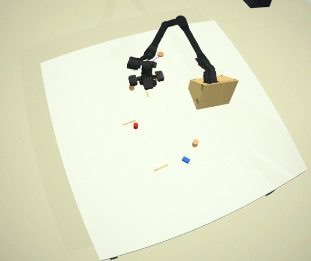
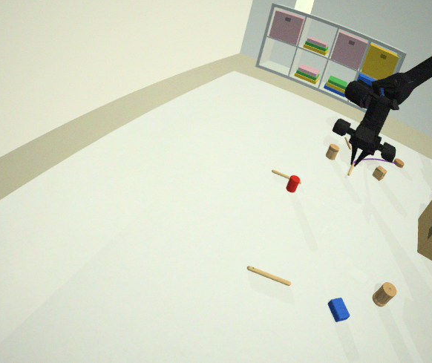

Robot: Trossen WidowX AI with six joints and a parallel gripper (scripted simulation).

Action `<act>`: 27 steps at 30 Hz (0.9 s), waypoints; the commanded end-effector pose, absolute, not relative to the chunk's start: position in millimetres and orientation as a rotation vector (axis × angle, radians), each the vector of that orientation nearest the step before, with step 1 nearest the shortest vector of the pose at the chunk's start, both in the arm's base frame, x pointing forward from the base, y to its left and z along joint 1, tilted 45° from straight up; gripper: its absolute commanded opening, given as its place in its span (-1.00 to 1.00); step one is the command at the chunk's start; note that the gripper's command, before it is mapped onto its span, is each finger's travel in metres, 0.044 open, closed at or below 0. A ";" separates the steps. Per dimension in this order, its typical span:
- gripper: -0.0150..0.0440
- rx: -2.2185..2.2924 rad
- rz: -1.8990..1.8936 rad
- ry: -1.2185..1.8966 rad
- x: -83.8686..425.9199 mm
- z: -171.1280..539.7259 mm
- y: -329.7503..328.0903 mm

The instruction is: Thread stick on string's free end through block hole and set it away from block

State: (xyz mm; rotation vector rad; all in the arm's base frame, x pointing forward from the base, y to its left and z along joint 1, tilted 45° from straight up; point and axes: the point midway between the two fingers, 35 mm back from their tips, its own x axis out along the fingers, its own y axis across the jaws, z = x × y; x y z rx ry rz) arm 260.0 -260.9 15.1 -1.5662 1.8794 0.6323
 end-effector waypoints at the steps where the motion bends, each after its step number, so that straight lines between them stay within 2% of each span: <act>1: -0.49 -1.569 0.625 1.883 261.3 20.2 -257.4; 27: -0.49 -1.565 0.634 1.878 262.8 38.9 -238.3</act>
